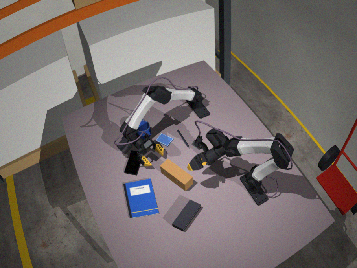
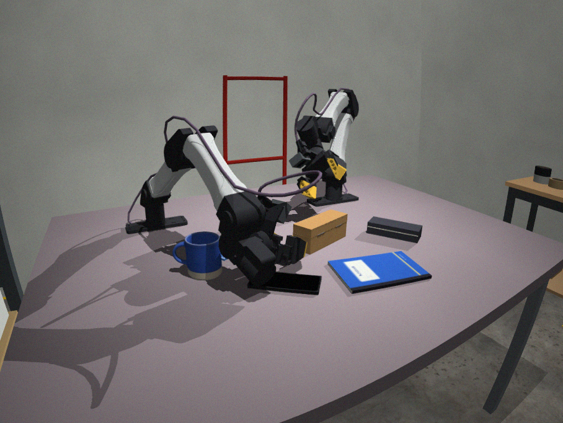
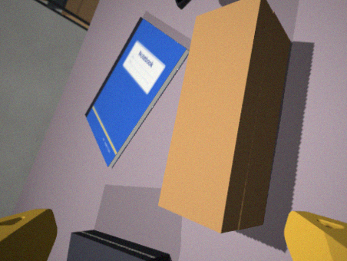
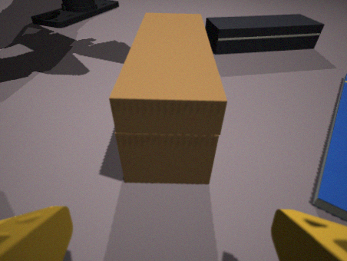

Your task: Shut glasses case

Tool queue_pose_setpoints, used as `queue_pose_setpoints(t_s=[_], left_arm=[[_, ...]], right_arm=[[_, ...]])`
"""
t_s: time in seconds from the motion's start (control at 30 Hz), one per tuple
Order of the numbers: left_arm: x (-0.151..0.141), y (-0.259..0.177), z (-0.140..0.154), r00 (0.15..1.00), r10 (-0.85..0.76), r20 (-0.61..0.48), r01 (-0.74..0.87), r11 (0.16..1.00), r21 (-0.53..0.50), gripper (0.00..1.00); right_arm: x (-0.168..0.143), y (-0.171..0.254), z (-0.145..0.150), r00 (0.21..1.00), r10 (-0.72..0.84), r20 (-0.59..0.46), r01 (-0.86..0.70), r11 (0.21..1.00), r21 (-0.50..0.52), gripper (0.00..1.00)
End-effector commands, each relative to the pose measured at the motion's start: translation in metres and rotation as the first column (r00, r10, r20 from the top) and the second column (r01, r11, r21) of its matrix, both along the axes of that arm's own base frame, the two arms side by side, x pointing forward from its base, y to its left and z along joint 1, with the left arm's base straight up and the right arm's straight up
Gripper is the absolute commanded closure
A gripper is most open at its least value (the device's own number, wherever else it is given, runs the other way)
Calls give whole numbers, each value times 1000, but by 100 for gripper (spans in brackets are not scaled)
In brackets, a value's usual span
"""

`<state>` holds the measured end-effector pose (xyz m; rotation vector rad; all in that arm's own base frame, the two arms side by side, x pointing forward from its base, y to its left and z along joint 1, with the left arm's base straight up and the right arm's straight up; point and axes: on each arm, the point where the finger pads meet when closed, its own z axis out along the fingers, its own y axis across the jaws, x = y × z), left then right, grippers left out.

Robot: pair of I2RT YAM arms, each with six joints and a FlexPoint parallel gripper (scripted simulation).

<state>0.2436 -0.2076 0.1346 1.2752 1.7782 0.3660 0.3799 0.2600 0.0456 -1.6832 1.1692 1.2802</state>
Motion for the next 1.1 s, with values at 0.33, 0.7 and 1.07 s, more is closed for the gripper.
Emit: queue_pose_setpoints(t_s=[0.33,0.7,1.07], left_arm=[[8,-13,25,808,182,-560,-283,954,-98,0],[29,-25,52,696,204,-689,-406,903,-142,0],[39,-27,55,700,208,-683,-414,898,-151,0]], right_arm=[[1,2,3,1000,12,4,-12,1000,1,13],[1,2,3,1000,12,4,-12,1000,1,13],[0,2,0,1000,10,-2,-10,1000,-2,13]])
